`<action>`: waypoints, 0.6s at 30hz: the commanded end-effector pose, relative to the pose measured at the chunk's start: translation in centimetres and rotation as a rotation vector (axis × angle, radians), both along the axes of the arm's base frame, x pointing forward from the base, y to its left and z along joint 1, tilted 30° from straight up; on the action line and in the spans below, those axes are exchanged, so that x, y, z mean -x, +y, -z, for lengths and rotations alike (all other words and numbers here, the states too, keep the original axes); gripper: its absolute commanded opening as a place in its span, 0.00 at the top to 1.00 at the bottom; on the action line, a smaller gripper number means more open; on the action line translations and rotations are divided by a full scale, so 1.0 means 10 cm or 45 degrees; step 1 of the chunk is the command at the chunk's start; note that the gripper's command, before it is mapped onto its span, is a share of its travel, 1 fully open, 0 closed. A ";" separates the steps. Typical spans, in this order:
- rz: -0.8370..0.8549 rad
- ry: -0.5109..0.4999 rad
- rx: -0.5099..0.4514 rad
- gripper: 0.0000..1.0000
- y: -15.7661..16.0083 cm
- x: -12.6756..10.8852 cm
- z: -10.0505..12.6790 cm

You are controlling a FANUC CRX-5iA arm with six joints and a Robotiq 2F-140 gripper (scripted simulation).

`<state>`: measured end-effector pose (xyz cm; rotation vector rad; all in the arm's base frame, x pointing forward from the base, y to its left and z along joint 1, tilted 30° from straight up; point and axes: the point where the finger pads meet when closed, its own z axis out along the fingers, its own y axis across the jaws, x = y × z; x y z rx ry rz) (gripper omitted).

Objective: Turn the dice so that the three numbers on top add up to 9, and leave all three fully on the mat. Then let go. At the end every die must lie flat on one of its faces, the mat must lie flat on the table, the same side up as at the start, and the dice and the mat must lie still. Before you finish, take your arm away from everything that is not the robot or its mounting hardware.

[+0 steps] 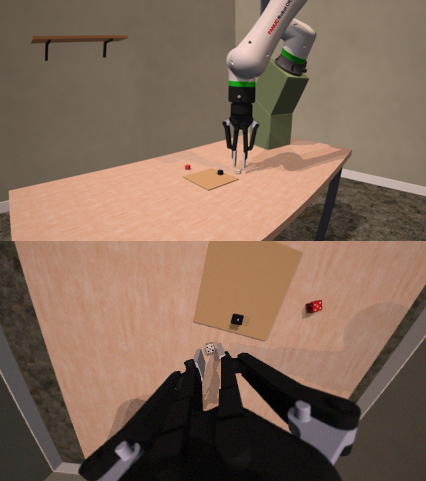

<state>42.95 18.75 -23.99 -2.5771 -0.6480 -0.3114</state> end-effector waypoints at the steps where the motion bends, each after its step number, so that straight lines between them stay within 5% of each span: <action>1: 0.000 0.000 0.000 0.81 0.01 0.00 0.02; 18: 0.000 0.000 0.000 0.81 0.09 -0.02 0.15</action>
